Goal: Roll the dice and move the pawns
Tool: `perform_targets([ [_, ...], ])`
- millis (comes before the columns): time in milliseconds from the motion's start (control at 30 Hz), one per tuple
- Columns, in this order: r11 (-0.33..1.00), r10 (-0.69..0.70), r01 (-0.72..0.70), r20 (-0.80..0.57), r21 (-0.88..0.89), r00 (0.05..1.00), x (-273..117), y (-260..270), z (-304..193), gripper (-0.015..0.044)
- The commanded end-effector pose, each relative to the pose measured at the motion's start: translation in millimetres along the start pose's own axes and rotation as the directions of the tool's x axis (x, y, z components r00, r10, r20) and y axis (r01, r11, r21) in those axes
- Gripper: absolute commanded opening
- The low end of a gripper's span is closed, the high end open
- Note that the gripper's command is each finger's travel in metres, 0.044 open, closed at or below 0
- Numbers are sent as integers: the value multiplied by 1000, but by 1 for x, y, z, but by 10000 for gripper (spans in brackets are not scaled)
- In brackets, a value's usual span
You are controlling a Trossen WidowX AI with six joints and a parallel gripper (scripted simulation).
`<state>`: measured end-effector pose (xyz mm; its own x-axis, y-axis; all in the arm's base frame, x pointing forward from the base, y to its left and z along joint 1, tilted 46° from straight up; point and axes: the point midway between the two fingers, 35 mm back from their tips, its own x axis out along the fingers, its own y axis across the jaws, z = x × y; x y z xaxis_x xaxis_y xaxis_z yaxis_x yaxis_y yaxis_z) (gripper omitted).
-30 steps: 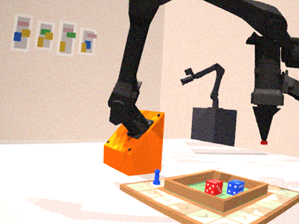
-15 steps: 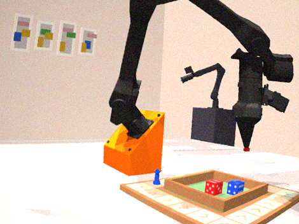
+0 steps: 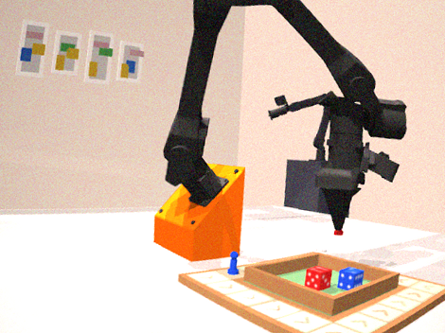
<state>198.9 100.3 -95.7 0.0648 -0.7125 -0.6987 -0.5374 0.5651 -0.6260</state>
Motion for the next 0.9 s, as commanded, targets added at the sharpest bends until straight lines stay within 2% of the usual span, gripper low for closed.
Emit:
perform_targets([
  [0, 1000, 4, -4, 4, 8, 1000, 6, 2, -1, 0],
  [233, 1000, 3, -3, 3, 8, 1000, 34, 2, -1, 0],
  [767, 1000, 2, -2, 3, 8, 1000, 52, 1, -1, 0],
  [867, 1000, 6, -6, 1, 13, 1000, 49, 2, -1, 79],
])
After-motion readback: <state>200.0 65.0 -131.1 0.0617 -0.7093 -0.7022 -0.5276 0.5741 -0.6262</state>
